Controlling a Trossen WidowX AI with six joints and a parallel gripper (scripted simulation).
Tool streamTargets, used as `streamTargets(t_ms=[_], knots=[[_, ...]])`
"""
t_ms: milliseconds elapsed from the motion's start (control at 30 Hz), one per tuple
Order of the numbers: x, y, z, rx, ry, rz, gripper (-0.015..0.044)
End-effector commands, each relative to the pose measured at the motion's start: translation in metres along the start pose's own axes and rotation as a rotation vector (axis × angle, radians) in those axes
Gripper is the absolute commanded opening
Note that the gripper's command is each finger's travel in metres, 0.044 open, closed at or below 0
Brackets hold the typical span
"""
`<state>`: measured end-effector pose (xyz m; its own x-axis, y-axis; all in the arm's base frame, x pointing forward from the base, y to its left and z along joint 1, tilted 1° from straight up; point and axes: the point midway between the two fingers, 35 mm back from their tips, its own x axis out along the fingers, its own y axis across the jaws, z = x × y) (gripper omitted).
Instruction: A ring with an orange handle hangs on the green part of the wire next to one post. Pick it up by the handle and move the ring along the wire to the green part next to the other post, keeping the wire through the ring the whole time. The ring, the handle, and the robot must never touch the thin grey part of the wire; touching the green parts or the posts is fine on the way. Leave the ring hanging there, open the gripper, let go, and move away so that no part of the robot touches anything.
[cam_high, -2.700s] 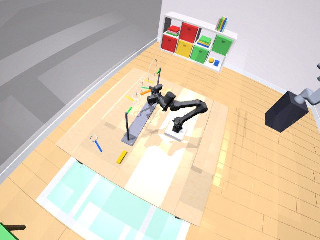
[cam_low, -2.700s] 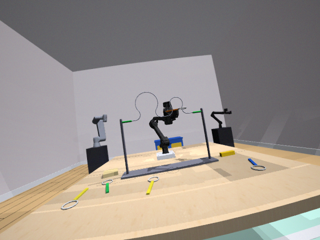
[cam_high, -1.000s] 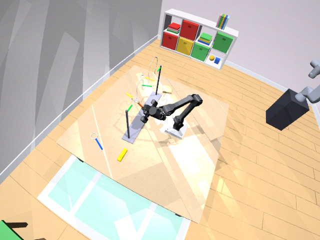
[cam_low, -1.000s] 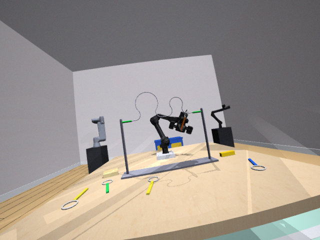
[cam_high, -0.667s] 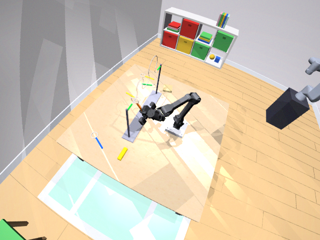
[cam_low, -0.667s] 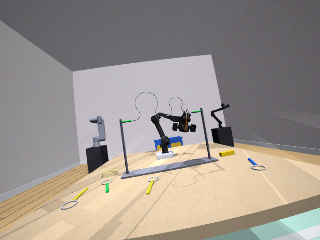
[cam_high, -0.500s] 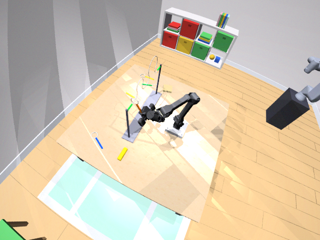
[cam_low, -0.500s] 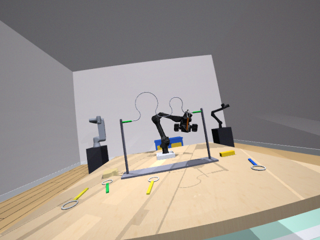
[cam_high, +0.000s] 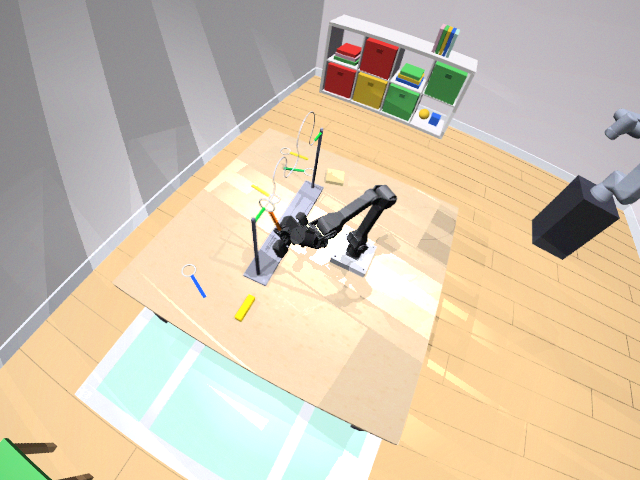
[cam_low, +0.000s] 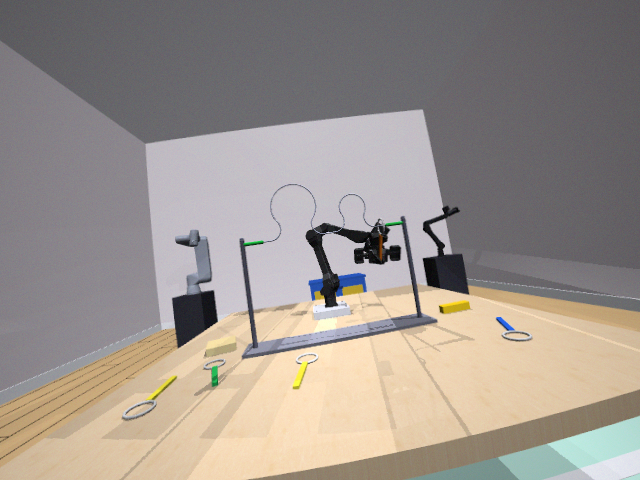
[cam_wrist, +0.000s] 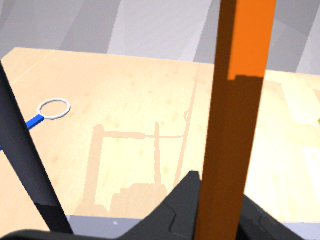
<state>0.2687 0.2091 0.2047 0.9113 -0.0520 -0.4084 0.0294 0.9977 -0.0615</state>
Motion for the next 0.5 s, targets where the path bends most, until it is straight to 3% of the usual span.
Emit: streamTargets(t_ms=[0, 467], knots=[[-0.001, 0.006, 0.003, 0.015, -0.004, 0.004, -0.0150], [-0.003, 0.020, 0.004, 0.021, -0.004, 0.007, -0.0150]])
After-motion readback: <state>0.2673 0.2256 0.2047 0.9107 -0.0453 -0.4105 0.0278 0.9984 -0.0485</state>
